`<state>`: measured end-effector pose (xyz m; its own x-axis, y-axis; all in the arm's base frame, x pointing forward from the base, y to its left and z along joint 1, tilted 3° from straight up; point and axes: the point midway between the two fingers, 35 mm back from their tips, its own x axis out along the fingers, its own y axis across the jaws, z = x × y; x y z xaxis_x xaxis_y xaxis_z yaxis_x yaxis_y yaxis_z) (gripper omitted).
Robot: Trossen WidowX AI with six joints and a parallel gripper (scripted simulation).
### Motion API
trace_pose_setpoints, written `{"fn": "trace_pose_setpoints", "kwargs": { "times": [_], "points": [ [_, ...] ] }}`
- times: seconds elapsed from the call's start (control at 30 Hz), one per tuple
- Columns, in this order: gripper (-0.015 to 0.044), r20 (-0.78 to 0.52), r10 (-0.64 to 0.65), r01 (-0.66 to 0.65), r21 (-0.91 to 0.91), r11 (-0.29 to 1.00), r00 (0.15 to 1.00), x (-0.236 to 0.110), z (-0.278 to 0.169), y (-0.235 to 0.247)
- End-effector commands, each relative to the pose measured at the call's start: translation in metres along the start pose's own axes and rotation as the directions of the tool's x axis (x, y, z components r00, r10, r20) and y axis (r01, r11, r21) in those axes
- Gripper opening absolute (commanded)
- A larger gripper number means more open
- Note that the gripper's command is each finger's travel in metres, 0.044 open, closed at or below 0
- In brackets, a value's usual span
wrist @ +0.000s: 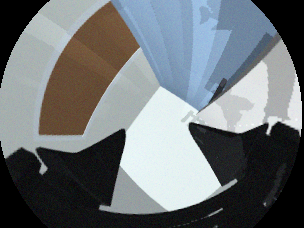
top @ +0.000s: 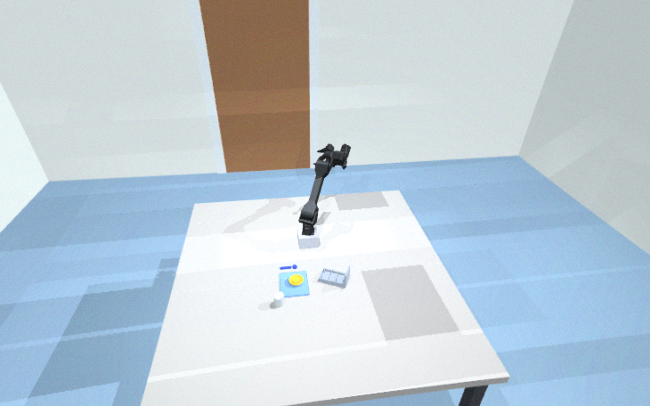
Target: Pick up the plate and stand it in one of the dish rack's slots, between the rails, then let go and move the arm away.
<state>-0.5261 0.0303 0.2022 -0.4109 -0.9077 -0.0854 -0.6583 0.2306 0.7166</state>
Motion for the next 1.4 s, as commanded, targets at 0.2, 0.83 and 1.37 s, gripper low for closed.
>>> {"fn": "trace_pose_setpoints", "kwargs": {
  "times": [0.2, 0.83, 1.37],
  "points": [
    [0.04, 0.111, 0.055, -0.052, -0.031, 0.998, 0.992, -0.045, 0.017, 0.003],
    [0.04, 0.566, 0.225, -0.166, -0.155, 0.974, 0.793, -0.252, 0.053, -0.026],
    [0.04, 0.892, 0.229, -0.181, -0.17, 0.969, 0.389, -0.457, 0.017, -0.13]
  ]
}}
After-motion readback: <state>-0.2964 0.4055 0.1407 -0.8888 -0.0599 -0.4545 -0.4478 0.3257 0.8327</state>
